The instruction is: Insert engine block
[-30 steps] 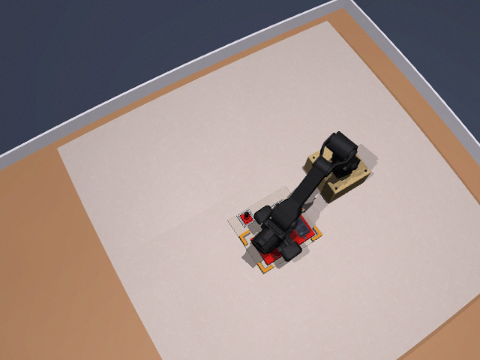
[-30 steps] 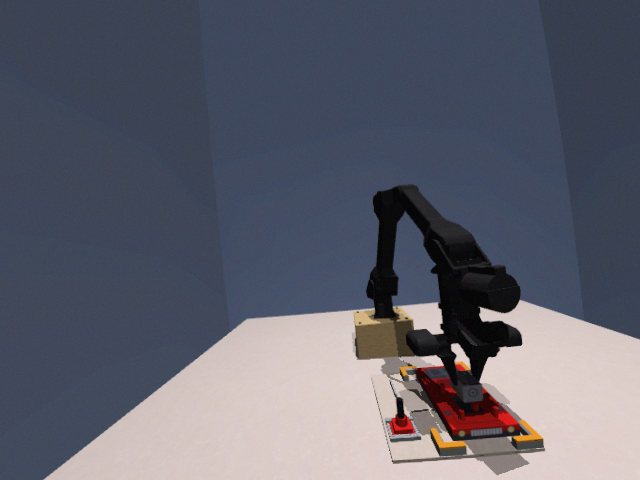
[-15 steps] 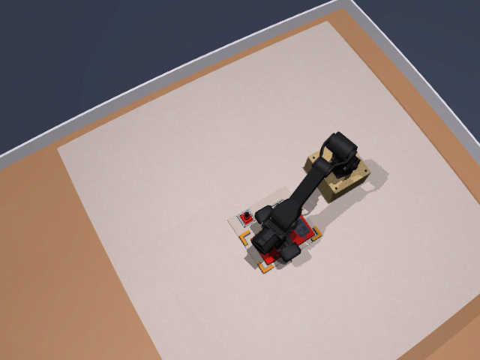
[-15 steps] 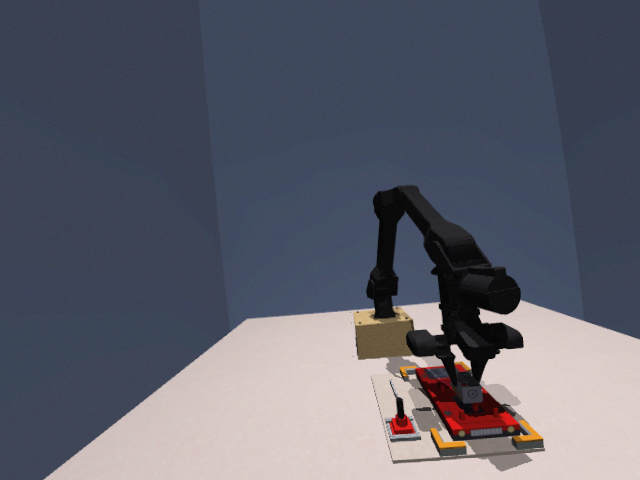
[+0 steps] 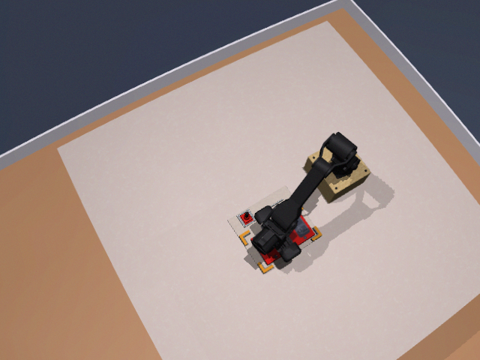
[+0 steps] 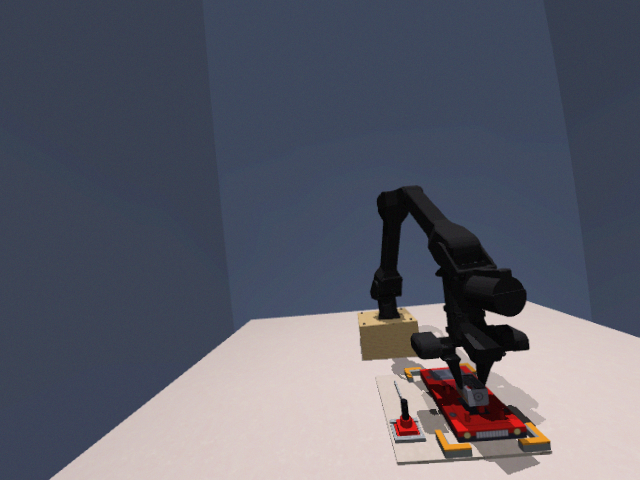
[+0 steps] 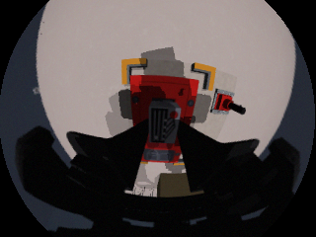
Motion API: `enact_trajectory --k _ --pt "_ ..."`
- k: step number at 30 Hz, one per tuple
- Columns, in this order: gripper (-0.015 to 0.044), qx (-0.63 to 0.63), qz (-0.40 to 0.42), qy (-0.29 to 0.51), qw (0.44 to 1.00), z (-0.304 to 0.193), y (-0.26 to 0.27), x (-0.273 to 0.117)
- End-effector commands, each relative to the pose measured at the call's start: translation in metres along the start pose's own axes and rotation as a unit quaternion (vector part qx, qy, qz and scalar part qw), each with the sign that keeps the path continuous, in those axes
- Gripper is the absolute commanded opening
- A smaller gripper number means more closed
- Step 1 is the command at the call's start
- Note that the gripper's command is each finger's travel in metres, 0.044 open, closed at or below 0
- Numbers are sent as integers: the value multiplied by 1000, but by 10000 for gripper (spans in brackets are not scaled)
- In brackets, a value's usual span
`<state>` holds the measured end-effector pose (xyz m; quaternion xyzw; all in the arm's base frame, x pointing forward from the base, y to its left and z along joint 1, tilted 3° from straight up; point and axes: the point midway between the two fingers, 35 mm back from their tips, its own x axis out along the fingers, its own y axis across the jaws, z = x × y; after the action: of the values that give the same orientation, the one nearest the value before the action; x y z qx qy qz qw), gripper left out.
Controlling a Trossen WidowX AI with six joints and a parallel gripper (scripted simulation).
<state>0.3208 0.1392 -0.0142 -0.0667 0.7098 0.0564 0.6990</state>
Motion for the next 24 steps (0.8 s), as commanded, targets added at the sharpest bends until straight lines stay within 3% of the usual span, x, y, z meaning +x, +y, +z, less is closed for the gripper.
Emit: enact_trajectory --k 1,24 --pt "159 7 1 0 1000 0 0 1" --pt "159 3 1 0 1000 0 0 5"
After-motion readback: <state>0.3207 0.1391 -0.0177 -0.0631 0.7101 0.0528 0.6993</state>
